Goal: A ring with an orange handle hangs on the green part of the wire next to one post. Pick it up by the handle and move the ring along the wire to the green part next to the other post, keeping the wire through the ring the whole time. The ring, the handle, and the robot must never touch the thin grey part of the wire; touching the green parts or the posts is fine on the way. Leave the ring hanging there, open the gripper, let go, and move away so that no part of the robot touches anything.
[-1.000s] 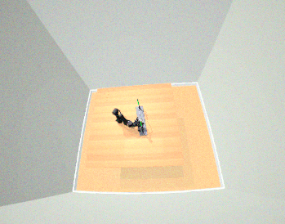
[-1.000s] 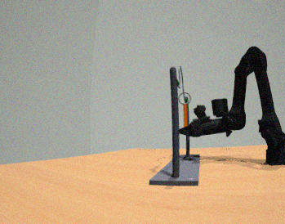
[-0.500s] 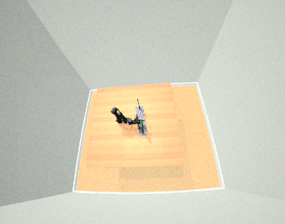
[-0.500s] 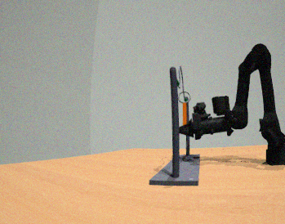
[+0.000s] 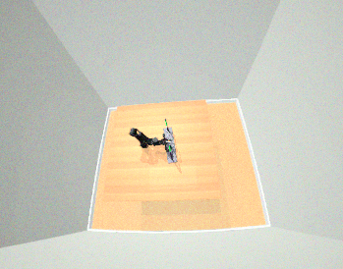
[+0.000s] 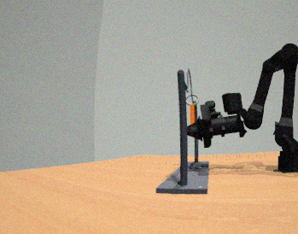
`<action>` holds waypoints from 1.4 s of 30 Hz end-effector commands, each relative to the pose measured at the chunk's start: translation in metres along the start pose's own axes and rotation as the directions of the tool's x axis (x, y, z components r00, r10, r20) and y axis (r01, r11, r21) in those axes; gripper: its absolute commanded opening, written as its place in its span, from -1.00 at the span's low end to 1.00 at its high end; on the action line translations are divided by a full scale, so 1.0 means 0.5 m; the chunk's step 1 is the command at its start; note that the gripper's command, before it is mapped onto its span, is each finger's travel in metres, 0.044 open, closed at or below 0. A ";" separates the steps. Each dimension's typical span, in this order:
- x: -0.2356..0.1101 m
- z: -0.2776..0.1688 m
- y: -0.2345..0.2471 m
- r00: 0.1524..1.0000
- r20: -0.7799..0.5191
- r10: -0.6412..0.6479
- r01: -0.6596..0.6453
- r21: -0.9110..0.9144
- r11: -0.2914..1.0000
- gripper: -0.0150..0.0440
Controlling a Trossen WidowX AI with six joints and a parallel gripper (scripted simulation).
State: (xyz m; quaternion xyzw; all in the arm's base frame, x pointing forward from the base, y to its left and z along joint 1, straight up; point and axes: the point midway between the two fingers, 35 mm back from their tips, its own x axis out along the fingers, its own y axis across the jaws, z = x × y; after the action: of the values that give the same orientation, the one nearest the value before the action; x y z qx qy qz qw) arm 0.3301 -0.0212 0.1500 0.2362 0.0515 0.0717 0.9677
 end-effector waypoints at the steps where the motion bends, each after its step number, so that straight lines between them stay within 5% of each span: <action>1: -0.009 -0.004 0.019 1.000 -0.028 0.003 -0.001 0.066 0.998 -1.00; 30: -0.111 0.064 0.179 0.910 -0.322 0.263 -0.039 0.564 0.825 -1.00; 42: -0.139 0.119 0.229 0.860 -0.316 0.401 -0.048 0.731 0.680 -1.00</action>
State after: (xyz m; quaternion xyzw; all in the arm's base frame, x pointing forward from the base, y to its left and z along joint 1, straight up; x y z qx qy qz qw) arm 0.2589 0.0388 0.2477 0.5450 0.2675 0.2112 0.7660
